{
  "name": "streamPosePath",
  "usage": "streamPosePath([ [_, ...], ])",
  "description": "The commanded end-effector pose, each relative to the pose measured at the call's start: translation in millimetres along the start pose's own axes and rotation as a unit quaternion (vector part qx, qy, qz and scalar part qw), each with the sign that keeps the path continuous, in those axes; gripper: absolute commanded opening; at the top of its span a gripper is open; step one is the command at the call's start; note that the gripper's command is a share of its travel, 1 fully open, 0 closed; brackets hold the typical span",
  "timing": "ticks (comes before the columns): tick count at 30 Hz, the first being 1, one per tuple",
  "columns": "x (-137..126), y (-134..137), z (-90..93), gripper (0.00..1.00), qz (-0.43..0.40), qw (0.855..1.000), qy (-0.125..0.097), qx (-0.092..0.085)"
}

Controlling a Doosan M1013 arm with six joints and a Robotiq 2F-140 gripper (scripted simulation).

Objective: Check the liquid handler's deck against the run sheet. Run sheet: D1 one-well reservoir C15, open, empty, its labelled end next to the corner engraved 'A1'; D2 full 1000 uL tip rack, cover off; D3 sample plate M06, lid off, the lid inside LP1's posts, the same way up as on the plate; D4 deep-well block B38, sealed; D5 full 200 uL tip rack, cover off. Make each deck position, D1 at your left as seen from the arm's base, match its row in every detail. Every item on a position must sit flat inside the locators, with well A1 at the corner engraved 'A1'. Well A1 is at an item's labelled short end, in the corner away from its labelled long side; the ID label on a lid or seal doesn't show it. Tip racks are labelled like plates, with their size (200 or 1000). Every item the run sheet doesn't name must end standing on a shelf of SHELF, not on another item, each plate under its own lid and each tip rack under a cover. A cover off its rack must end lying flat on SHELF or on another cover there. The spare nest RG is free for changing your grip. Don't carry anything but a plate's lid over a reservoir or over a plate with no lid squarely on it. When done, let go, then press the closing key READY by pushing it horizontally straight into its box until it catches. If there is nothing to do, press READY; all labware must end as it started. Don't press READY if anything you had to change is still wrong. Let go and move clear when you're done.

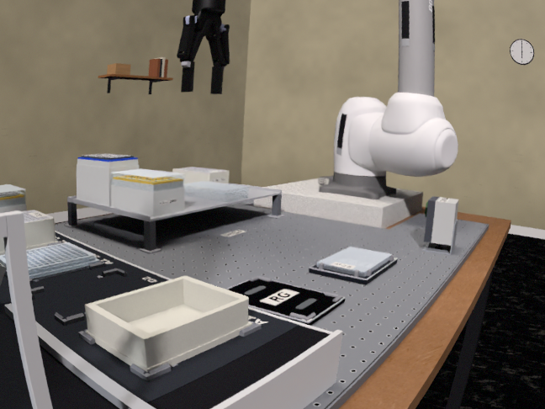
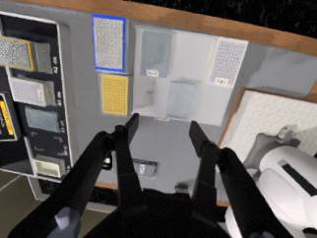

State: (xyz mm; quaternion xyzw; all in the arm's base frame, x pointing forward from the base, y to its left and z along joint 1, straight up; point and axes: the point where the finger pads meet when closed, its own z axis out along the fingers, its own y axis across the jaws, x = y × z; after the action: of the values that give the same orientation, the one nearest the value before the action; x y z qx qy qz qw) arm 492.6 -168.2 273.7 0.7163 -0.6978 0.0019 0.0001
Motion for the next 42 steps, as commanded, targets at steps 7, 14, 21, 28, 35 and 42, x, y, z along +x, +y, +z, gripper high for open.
streamPosePath([
  [7,1.7,-37.9,-4.4,0.66,0.000,1.000,0.000,0.000],
  [14,3.1,-72.7,-7.8,0.66,0.000,1.000,0.000,0.000],
  [21,4.0,-97.6,-10.3,0.66,0.000,1.000,0.000,0.000],
  [28,5.4,-132.3,-13.7,0.66,0.000,1.000,0.000,0.000],
  [35,6.8,-167.1,-17.2,0.66,0.000,1.000,0.000,0.000],
  [42,7.8,-192.0,-19.6,0.66,0.000,1.000,0.000,0.001],
])
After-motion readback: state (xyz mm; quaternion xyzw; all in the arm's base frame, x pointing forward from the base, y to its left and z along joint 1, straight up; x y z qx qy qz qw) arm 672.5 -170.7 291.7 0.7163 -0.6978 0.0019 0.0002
